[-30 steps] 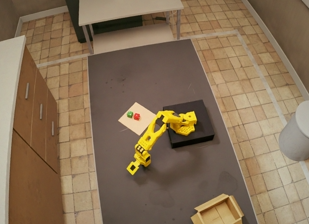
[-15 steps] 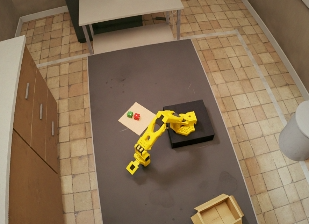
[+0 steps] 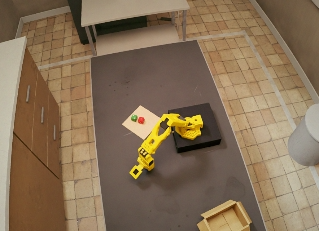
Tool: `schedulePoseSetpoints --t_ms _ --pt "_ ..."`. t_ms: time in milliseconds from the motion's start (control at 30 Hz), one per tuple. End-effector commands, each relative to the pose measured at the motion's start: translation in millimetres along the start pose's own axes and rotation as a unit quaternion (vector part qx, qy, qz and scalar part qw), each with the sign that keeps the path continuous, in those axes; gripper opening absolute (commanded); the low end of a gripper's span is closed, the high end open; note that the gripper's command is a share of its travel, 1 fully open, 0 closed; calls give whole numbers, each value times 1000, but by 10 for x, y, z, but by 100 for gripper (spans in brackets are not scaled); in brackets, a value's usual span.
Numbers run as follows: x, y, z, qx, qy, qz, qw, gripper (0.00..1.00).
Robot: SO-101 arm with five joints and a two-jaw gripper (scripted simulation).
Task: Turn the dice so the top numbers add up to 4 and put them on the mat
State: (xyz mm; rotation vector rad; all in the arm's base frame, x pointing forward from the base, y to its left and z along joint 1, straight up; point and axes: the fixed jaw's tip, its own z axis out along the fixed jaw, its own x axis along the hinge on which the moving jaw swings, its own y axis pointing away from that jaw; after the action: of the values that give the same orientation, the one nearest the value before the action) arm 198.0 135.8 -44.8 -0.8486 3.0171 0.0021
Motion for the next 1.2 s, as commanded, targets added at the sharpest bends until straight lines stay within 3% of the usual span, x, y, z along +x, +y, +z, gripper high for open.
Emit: schedulePoseSetpoints --t_ms 0,367,700,933,1167 --pt "58 -21 53 0 13 -2 1000 13" --pt "58 -24 53 0 13 -2 1000 12" --pt "58 -24 53 0 13 -2 1000 1" --pt "58 -24 52 0 13 -2 1000 0" --pt "48 -18 -28 0 13 -2 1000 0"
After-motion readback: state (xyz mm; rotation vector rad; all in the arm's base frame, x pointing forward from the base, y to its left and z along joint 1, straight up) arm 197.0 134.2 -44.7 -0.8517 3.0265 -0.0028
